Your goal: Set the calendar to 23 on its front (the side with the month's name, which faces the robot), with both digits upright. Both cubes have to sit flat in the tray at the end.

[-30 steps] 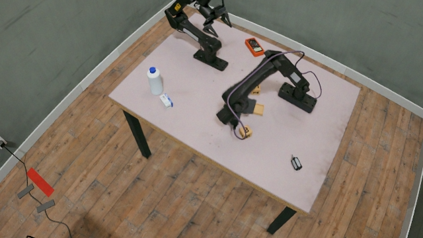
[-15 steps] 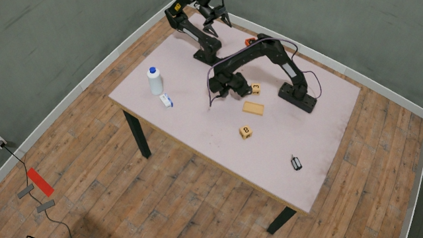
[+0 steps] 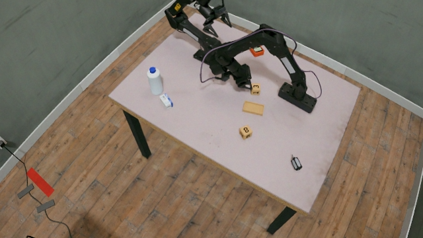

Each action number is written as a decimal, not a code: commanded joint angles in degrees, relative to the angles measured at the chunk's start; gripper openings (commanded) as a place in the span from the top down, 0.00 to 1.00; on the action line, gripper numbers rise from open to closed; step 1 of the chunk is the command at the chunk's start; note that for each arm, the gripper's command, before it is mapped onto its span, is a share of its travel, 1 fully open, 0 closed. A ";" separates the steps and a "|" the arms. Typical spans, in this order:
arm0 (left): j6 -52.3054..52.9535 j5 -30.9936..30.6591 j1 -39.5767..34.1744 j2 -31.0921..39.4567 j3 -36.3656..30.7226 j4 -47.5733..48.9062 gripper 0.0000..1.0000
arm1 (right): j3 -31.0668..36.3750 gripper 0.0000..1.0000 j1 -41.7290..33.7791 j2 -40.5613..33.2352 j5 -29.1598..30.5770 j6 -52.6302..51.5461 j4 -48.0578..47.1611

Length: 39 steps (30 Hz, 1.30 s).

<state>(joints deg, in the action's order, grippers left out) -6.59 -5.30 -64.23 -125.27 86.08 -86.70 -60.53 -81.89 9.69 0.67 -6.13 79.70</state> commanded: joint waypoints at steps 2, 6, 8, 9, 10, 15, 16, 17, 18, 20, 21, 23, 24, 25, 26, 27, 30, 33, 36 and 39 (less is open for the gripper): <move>0.69 1.18 -0.08 2.41 -1.00 0.22 0.31 | -0.96 0.00 -0.33 -0.45 0.09 -0.09 0.12; 0.69 1.18 -0.08 2.42 -1.01 0.23 0.31 | -0.96 0.00 -0.33 -0.45 0.09 -0.09 0.12; 0.73 1.23 0.33 2.50 -1.55 1.40 0.31 | -0.96 0.00 -0.33 -0.45 0.09 -0.09 0.12; 1.16 1.75 0.37 2.53 -1.93 1.71 0.31 | -0.96 0.00 -0.33 -0.45 0.09 -0.09 0.12; 1.20 1.77 0.41 2.59 -2.34 2.05 0.31 | -0.96 0.00 -0.33 -0.45 0.09 -0.09 0.12; 1.37 1.89 0.61 2.88 -4.35 3.76 0.31 | -0.96 0.00 -0.33 -0.45 0.09 -0.09 0.12; 1.36 1.89 0.60 2.92 -4.73 4.09 0.31 | -0.96 0.00 -0.33 -0.45 0.09 -0.09 0.12; 1.24 1.88 0.59 2.96 -5.10 4.43 0.31 | -0.96 0.00 -0.33 -0.45 0.09 -0.09 0.12; 1.16 1.87 0.58 2.99 -5.47 4.77 0.31 | -0.96 0.00 -0.33 -0.45 0.09 -0.09 0.12; 0.93 1.77 0.21 3.05 -6.21 5.44 0.31 | -0.96 0.00 -0.33 -0.45 0.09 -0.09 0.12; 0.92 1.69 0.19 3.08 -6.57 5.78 0.31 | -0.96 0.00 -0.33 -0.45 0.09 -0.09 0.12; 0.92 1.69 0.19 3.08 -6.57 5.78 0.31 | -0.96 0.00 -0.33 -0.45 0.09 -0.09 0.12; 0.91 1.33 0.17 3.14 -6.97 6.15 0.31 | -0.96 0.00 -0.33 -0.45 0.09 -0.09 0.12; 0.90 1.32 0.16 3.15 -7.32 6.48 0.31 | -0.96 0.00 -0.33 -0.45 0.09 -0.09 0.12; 0.88 1.31 0.14 3.17 -7.68 6.81 0.31 | -0.96 0.00 -0.33 -0.45 0.09 -0.09 0.12; 0.86 1.30 0.12 3.19 -8.04 7.14 0.31 | -0.96 0.00 -0.33 -0.45 0.09 -0.09 0.12; 0.72 1.27 0.07 3.23 -9.10 8.15 0.31 | -0.96 0.00 -0.33 -0.45 0.09 -0.09 0.12; 0.58 1.23 0.02 3.27 -10.14 9.15 0.31 | -0.96 0.00 -0.33 -0.45 0.09 -0.09 0.12; 0.47 1.17 -0.14 3.28 -11.17 10.16 0.31 | -0.96 0.00 -0.33 -0.45 0.09 -0.09 0.12; 0.44 1.09 -0.25 3.29 -11.85 10.83 0.31 | -0.96 0.00 -0.33 -0.45 0.09 -0.09 0.12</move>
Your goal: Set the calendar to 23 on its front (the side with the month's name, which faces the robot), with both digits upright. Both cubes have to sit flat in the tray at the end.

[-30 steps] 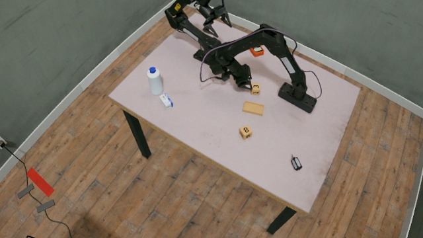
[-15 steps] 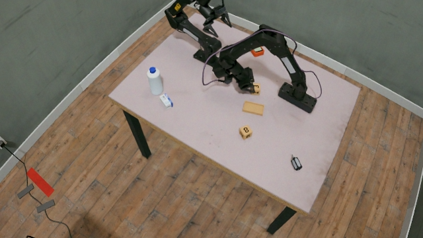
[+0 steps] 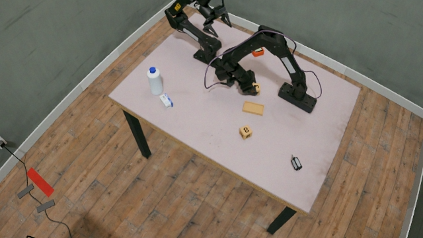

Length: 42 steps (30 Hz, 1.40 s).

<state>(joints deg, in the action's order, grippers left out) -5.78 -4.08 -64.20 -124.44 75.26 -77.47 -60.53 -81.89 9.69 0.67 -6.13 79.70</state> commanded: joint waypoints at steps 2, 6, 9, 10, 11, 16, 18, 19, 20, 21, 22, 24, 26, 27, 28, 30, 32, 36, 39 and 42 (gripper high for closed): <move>-0.34 -0.17 -0.33 2.48 -1.39 1.97 0.31 | -0.96 0.00 -0.33 -0.45 0.09 -0.09 0.12; -0.45 -0.34 -0.53 2.44 -2.71 3.30 0.31 | -0.96 0.00 -0.33 -0.45 0.09 -0.09 0.12; -0.47 -0.45 -0.58 2.41 -3.56 4.18 0.31 | -0.96 0.00 -0.33 -0.45 0.09 -0.09 0.12; -0.45 -0.45 -0.58 2.43 -3.58 4.20 0.31 | -0.96 0.00 -0.33 -0.45 0.09 -0.09 0.12; -0.43 -0.45 -0.58 2.44 -3.59 4.21 0.31 | -0.96 0.00 -0.33 -0.45 0.09 -0.09 0.12; -0.43 -0.44 -0.58 2.46 -3.63 4.24 0.31 | -0.96 0.00 -0.33 -0.45 0.09 -0.09 0.12; -0.43 -0.44 -0.58 2.46 -3.63 4.24 0.31 | -0.96 0.00 -0.33 -0.45 0.09 -0.09 0.12; -0.44 -0.44 -0.58 2.46 -3.64 4.10 0.31 | -0.96 0.00 -0.33 -0.45 0.09 -0.09 0.12; -0.44 -0.44 -0.58 2.46 -3.65 3.97 0.40 | -0.96 0.00 -0.33 -0.45 0.09 -0.09 0.12; -0.42 -0.44 -0.58 2.46 -3.65 3.95 0.40 | -0.96 0.00 -0.33 -0.45 0.09 -0.09 0.12; -0.42 -0.44 -0.58 2.46 -3.65 3.95 0.40 | -0.96 0.00 -0.33 -0.45 0.09 -0.09 0.12; -0.42 -0.44 -0.58 2.46 -3.65 3.95 0.44 | -0.96 0.00 -0.33 -0.45 0.09 -0.09 0.12; -0.21 -0.12 -0.23 1.95 -3.02 3.54 0.45 | -0.96 0.00 -0.33 -0.45 0.09 -0.09 0.12; -0.21 -0.12 -0.23 1.95 -3.02 3.54 0.47 | -0.96 0.00 -0.33 -0.45 0.09 -0.09 0.12; -0.21 -0.12 -0.23 1.95 -3.02 3.54 0.48 | -0.96 0.00 -0.33 -0.45 0.09 -0.09 0.12; -0.21 -0.12 -0.23 1.95 -3.02 3.54 0.51 | -0.96 0.00 -0.33 -0.45 0.09 -0.09 0.12; -0.21 -0.12 -0.23 1.95 -3.02 3.54 0.54 | -0.96 0.00 -0.33 -0.45 0.09 -0.09 0.12; -0.21 -0.12 -0.23 1.95 -3.02 3.54 0.57 | -0.96 0.00 -0.33 -0.45 0.09 -0.09 0.12; -0.11 -0.05 -0.12 2.58 -3.87 4.02 0.61 | -0.96 0.00 -0.33 -0.45 0.09 -0.09 0.12; -0.11 -0.05 -0.12 2.58 -3.87 4.02 0.95 | -0.96 0.00 -0.33 -0.45 0.09 -0.09 0.12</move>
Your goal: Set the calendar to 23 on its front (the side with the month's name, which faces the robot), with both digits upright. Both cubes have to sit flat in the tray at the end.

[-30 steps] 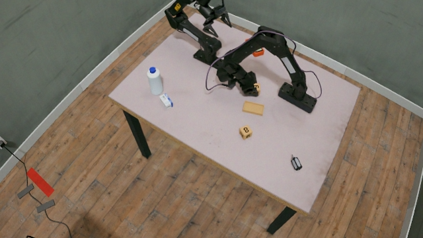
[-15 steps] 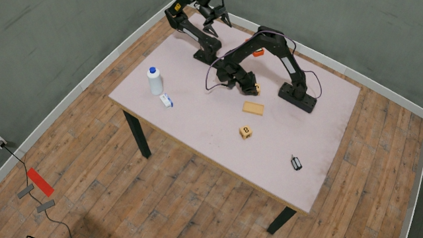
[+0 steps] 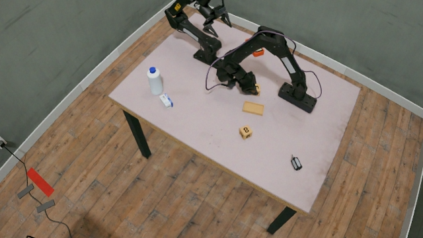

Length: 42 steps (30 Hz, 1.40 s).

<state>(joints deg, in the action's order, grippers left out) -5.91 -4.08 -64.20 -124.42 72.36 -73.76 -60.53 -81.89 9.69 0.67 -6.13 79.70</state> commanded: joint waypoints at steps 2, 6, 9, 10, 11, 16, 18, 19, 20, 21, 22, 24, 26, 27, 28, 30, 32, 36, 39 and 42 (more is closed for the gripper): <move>0.03 -0.05 -0.12 2.56 -0.96 0.30 0.89 | -0.96 0.00 -0.33 -0.45 0.09 -0.09 0.12; 0.05 -0.05 -0.11 4.41 0.94 -3.26 0.60 | -0.96 0.00 -0.33 -0.45 0.09 -0.09 0.12; 0.07 -0.05 -0.10 6.27 1.82 -5.98 0.60 | -0.96 0.00 -0.33 -0.45 0.09 -0.09 0.12; 0.07 -0.05 -0.10 6.27 1.82 -5.98 0.60 | -0.96 0.00 -0.33 -0.45 0.09 -0.09 0.12; 0.08 -0.04 -0.10 7.27 2.64 -7.77 0.60 | -0.96 0.00 -0.33 -0.45 0.09 -0.09 0.12; 0.12 -0.03 -0.08 9.51 4.87 -12.22 0.60 | -0.96 0.00 -0.33 -0.45 0.09 -0.09 0.12; 0.01 -0.06 -0.25 8.89 5.21 -10.49 0.60 | -0.96 0.00 -0.33 -0.45 0.09 -0.09 0.12; -0.11 -0.09 -0.30 8.58 4.50 -8.40 0.60 | -0.96 0.00 -0.33 -0.45 0.09 -0.09 0.12; -0.23 -0.39 -0.38 7.50 4.08 -6.83 0.60 | -0.96 0.00 -0.33 -0.45 0.09 -0.09 0.12; -0.35 -0.48 -0.49 6.80 2.90 -5.46 0.60 | -0.96 0.00 -0.33 -0.45 0.09 -0.09 0.12; -0.46 -0.59 -0.54 5.79 2.08 -3.90 0.60 | -0.96 0.00 -0.33 -0.45 0.09 -0.09 0.12; -0.62 -0.65 -0.60 4.44 1.19 -2.51 0.60 | -0.96 0.00 -0.33 -0.45 0.09 -0.09 0.12; -0.66 -0.66 -0.62 3.94 0.96 -2.20 0.60 | -0.96 0.00 -0.33 -0.45 0.09 -0.09 0.12; -0.66 -0.66 -0.62 3.94 0.96 -2.20 0.60 | -0.96 0.00 -0.33 -0.45 0.09 -0.09 0.12; -0.48 -0.68 -0.65 3.30 0.90 -1.91 0.60 | -0.96 0.00 -0.33 -0.45 0.09 -0.09 0.12; -0.39 -0.67 -0.67 2.80 0.74 -2.94 0.60 | -0.96 0.00 -0.33 -0.45 0.09 -0.09 0.12; -1.11 -0.74 -0.75 3.37 0.81 -0.82 0.60 | -0.96 0.00 -0.33 -0.45 0.09 -0.09 0.12; -4.02 0.82 -3.07 6.47 0.71 6.20 0.60 | -0.96 0.00 -0.33 -0.45 0.09 -0.09 0.12; -6.25 1.33 -6.73 10.31 -0.50 11.62 0.60 | -0.96 0.00 -0.33 -0.45 0.09 -0.09 0.12; -9.67 4.10 -8.93 13.06 -2.06 16.66 0.60 | -0.96 0.00 -0.33 -0.45 0.09 -0.09 0.12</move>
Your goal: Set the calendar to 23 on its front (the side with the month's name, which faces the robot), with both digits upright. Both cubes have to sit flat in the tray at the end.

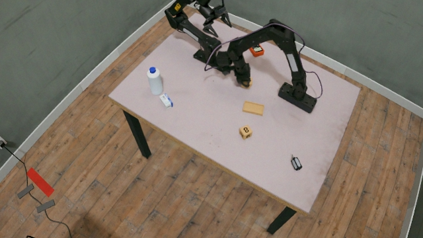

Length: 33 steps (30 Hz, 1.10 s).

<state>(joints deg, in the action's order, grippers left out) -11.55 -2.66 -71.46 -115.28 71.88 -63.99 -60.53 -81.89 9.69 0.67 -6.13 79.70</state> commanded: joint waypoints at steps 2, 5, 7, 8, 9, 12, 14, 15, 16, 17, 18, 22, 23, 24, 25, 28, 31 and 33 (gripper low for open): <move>-4.03 2.68 -1.67 3.92 -1.58 6.89 0.60 | -0.96 0.00 -0.33 -0.45 0.09 -0.09 0.12; -9.18 7.77 -3.18 7.22 -4.63 13.73 0.60 | -0.96 0.00 -0.33 -0.45 0.09 -0.09 0.12; -11.84 10.18 -4.00 9.54 -6.86 17.34 0.60 | -0.96 0.00 -0.33 -0.45 0.09 -0.09 0.12; -13.06 11.29 -4.37 10.60 -7.89 18.99 0.60 | -0.96 0.00 -0.33 -0.45 0.09 -0.09 0.12; -14.28 12.40 -4.75 11.67 -8.93 20.61 0.60 | -0.96 0.00 -0.33 -0.45 0.09 -0.09 0.12; -17.48 16.15 -6.40 14.29 -12.47 25.28 0.60 | -0.96 0.00 -0.33 -0.45 0.09 -0.09 0.12; -20.09 18.99 -7.81 15.92 -15.25 28.72 0.60 | -0.96 0.00 -0.33 -0.45 0.09 -0.09 0.12; -21.51 20.49 -8.59 16.74 -16.75 30.49 0.60 | -0.96 0.00 -0.33 -0.45 0.09 -0.09 0.12; -22.92 21.97 -9.44 17.60 -18.35 32.23 0.60 | -0.96 0.00 -0.33 -0.45 0.09 -0.09 0.12; -24.40 23.50 -10.30 18.47 -19.94 34.03 0.60 | -0.96 0.00 -0.33 -0.45 0.09 -0.09 0.12; -24.40 23.50 -10.30 18.47 -19.94 34.03 0.60 | -0.96 0.00 -0.33 -0.45 0.09 -0.09 0.12; -30.80 29.57 -13.72 21.46 -25.99 39.73 0.60 | -0.96 0.00 -0.33 -0.45 0.09 -0.09 0.12; -32.70 31.18 -14.85 22.36 -27.94 40.95 0.60 | -0.96 0.00 -0.33 -0.45 0.09 -0.09 0.12; -34.54 32.78 -16.02 23.25 -29.86 42.19 0.60 | -0.96 0.00 -0.33 -0.45 0.09 -0.09 0.12; -36.44 34.43 -17.21 24.18 -31.76 43.48 0.60 | -0.96 0.00 -0.33 -0.45 0.09 -0.09 0.12; -41.85 38.80 -20.80 26.55 -37.39 47.08 0.60 | -0.96 0.00 -0.33 -0.45 0.09 -0.09 0.12; -47.06 43.00 -24.16 28.51 -42.61 50.43 0.60 | -0.96 0.00 -0.33 -0.45 0.09 -0.09 0.12; -50.38 45.66 -26.25 29.64 -45.85 52.51 0.60 | -0.96 0.00 -0.33 -0.45 0.09 -0.09 0.12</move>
<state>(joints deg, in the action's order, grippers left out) -54.26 35.57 -95.48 -88.47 29.36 -16.78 -60.53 -81.89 9.69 0.67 -6.13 79.70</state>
